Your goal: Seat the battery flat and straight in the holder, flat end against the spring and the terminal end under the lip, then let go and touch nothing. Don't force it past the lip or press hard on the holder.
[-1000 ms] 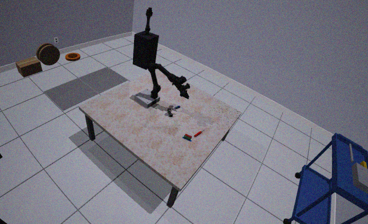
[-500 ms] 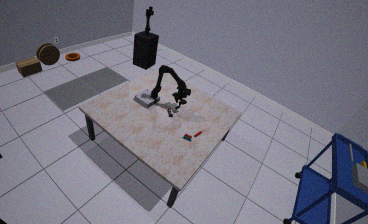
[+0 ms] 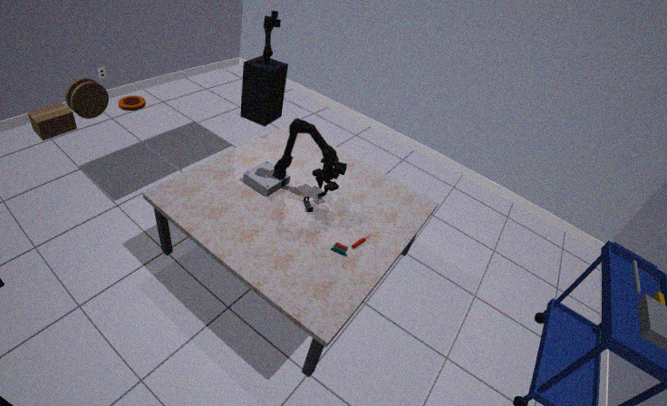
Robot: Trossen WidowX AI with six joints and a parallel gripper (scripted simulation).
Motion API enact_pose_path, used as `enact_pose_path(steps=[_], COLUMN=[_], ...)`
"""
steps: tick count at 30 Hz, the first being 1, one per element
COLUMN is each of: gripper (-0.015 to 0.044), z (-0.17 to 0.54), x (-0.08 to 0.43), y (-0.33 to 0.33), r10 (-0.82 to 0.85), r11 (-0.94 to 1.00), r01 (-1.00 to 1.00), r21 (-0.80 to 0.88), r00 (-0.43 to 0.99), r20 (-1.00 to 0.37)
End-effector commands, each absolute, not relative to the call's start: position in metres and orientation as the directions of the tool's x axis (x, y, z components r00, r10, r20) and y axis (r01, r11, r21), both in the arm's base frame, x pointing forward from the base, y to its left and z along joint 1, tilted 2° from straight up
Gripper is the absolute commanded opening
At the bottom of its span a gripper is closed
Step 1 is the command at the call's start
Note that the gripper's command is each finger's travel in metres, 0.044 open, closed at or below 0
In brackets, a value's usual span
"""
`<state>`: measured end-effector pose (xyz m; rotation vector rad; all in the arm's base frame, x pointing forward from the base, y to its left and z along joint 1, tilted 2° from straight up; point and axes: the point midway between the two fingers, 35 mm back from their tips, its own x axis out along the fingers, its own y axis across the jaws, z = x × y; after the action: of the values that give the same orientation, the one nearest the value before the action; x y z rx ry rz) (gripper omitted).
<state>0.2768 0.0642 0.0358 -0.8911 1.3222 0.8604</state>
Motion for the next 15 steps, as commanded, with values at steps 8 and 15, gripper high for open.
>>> enact_pose_path(steps=[8, 15], gripper=[0.0233, 0.0233], z=[0.015, 0.004], x=[0.276, 0.276], y=[0.065, 0.065], r10=[0.018, 0.018], r11=[0.416, 0.416], r01=[-0.908, -0.908], r21=[-0.038, -0.037], r00=[0.049, 0.049], r20=[-0.999, -0.999])
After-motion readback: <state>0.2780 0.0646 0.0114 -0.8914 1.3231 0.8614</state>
